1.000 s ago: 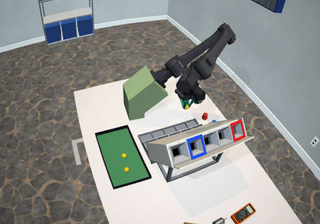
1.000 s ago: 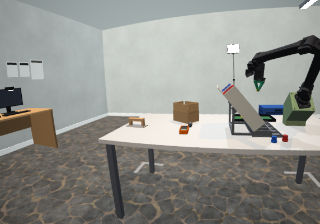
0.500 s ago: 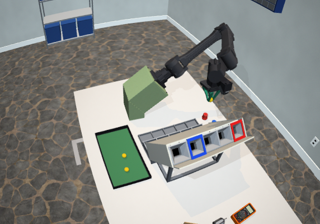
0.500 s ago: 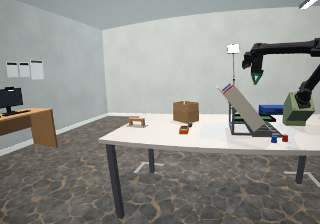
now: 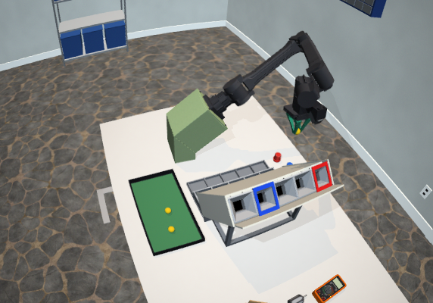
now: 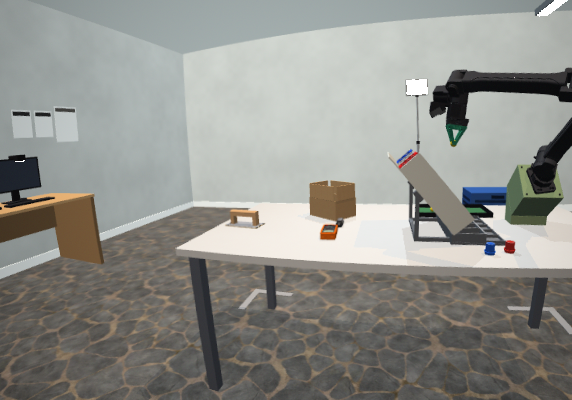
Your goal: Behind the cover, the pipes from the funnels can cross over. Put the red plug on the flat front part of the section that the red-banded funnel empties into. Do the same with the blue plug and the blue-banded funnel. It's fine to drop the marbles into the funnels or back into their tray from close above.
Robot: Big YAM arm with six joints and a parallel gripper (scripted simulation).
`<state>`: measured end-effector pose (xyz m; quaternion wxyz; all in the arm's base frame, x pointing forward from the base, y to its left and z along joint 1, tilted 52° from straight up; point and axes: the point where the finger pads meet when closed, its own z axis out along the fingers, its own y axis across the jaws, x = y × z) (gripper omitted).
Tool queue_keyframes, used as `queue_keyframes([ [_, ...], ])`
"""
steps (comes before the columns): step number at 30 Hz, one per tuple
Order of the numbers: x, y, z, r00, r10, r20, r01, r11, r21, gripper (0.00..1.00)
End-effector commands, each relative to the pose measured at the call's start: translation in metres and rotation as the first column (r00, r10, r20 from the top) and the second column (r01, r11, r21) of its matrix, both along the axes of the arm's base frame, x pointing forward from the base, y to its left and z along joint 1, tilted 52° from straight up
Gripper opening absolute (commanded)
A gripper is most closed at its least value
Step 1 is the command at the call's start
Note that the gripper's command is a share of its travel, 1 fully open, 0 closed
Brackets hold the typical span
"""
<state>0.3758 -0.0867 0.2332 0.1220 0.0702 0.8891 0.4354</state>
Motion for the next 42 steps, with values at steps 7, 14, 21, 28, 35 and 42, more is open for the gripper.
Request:
queue_keyframes([
  [7, 0.015, -0.002, 0.027, 0.999, -0.004, 0.037, 0.005, 1.0, -0.027, 0.0],
  [14, 0.014, -0.003, 0.029, 0.999, -0.008, 0.034, 0.009, 1.0, -0.025, 0.0],
  [21, 0.025, -0.004, 0.023, 0.999, -0.003, 0.038, 0.004, 1.0, -0.026, 0.0],
  [28, 0.04, -0.005, 0.023, 0.999, -0.003, 0.038, 0.004, 1.0, -0.025, 0.0],
  [35, 0.076, -0.008, 0.025, 0.999, -0.002, 0.038, 0.003, 1.0, -0.024, 0.0],
  [42, 0.104, -0.008, 0.027, 1.0, -0.002, 0.023, 0.002, 1.0, -0.017, 0.0],
])
